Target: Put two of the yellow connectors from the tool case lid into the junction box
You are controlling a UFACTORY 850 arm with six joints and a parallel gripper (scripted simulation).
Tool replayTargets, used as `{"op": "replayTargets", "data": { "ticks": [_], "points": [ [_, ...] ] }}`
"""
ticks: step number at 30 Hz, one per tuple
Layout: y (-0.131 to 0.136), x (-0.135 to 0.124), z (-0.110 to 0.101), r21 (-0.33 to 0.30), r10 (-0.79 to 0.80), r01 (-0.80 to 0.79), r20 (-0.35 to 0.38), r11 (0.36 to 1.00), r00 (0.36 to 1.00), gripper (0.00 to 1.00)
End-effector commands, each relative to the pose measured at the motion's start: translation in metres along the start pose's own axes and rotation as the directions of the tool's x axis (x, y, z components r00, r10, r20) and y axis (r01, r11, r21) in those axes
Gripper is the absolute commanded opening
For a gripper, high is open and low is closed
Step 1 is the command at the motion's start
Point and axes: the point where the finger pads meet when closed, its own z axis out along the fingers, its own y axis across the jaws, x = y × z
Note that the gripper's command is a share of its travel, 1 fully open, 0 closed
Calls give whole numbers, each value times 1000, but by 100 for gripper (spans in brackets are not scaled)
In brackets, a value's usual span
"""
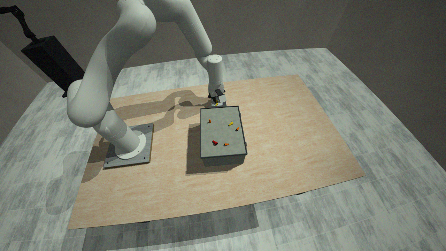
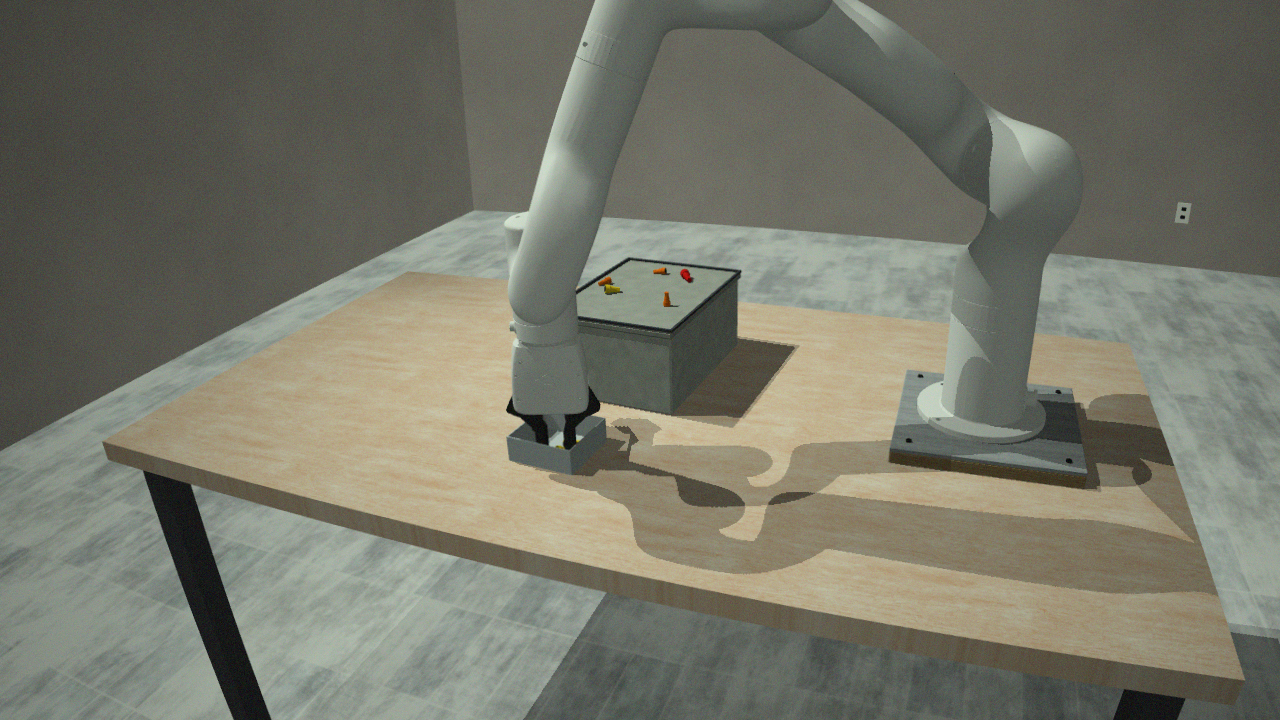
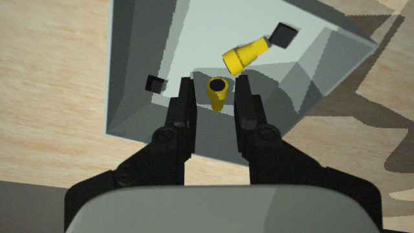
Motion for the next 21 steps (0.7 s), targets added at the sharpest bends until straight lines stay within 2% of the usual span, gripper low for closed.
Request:
{"op": "replayTargets", "data": {
  "ticks": [1, 5, 9, 11, 14, 17, 21],
  "points": [
    [-1, 0, -4, 2, 0, 0, 0, 1000, 1000, 29],
    [-1, 0, -29, 2, 0, 0, 0, 1000, 1000, 29],
    [-1, 0, -81, 2, 0, 0, 0, 1000, 1000, 29],
    [-1, 0, -81, 2, 0, 0, 0, 1000, 1000, 29],
    [-1, 0, -129, 2, 0, 0, 0, 1000, 1000, 29],
    [-1, 0, -166, 2, 0, 0, 0, 1000, 1000, 29],
    [-1, 0, -195, 2, 0, 0, 0, 1000, 1000, 29]
  ]
}}
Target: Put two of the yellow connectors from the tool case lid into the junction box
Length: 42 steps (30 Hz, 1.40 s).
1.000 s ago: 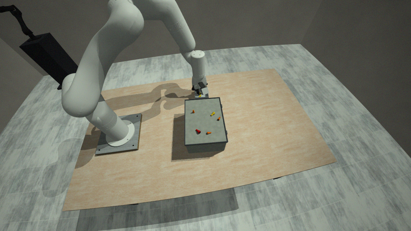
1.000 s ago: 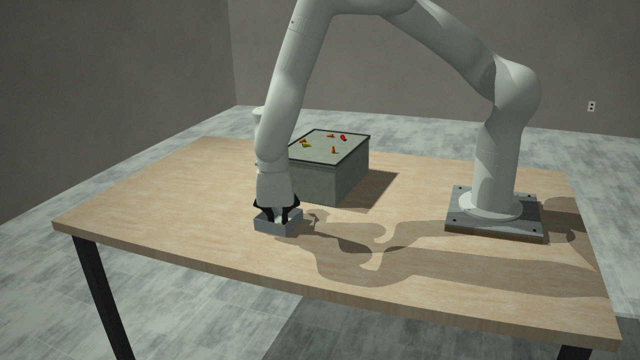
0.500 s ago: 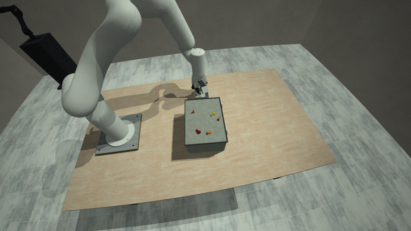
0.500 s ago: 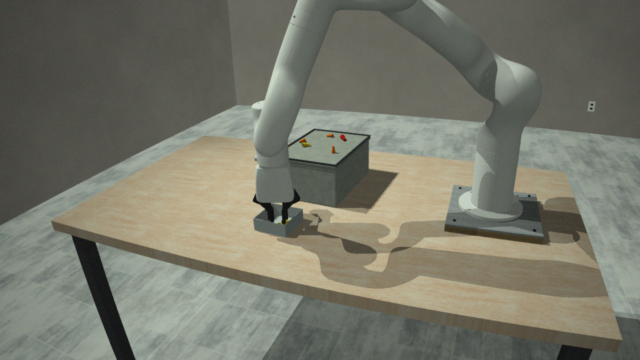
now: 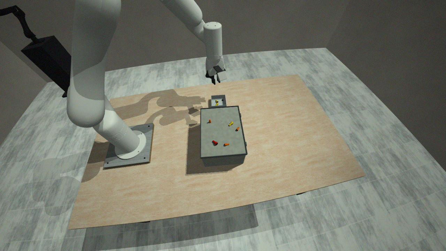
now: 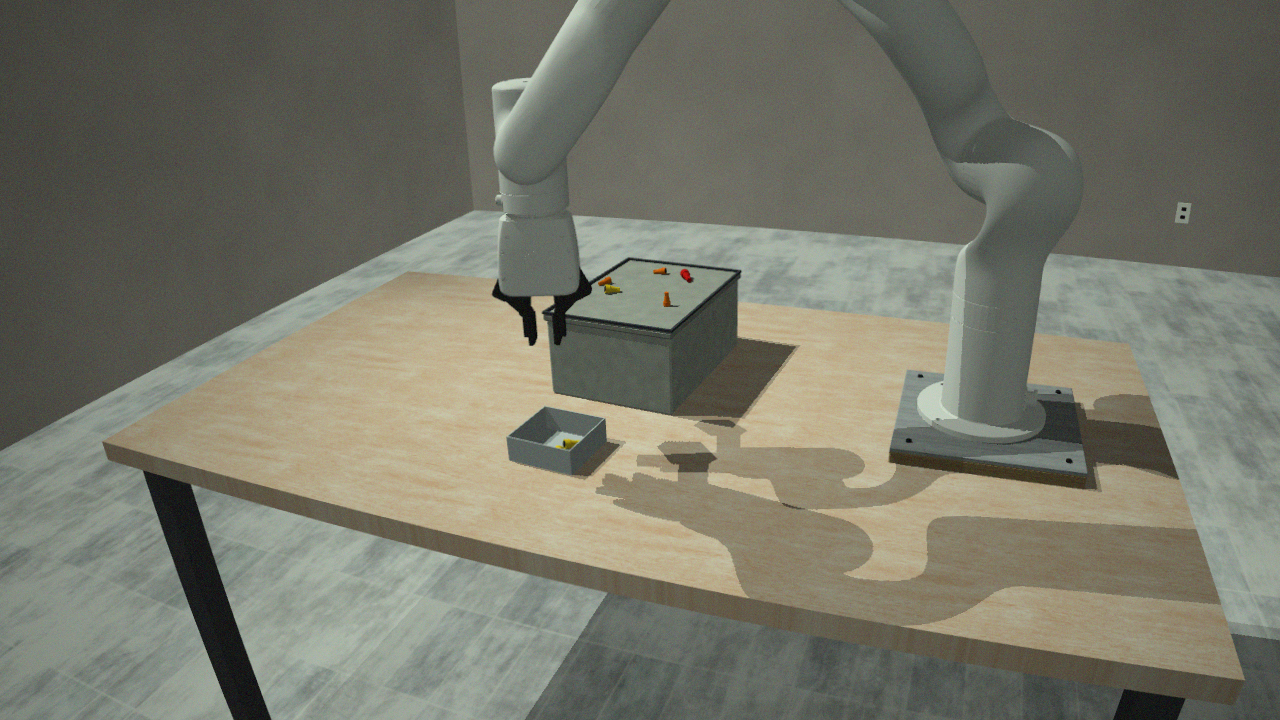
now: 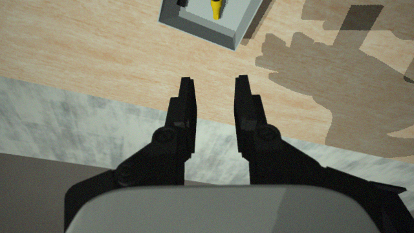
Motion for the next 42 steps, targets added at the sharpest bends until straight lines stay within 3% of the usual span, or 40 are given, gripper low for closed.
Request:
{"op": "replayTargets", "data": {
  "ticks": [1, 24, 30, 42],
  "points": [
    [1, 0, -30, -1, 0, 0, 0, 1000, 1000, 29],
    [1, 0, -34, -1, 0, 0, 0, 1000, 1000, 29],
    [1, 0, -61, -1, 0, 0, 0, 1000, 1000, 29],
    [1, 0, -62, -1, 0, 0, 0, 1000, 1000, 29]
  ]
}}
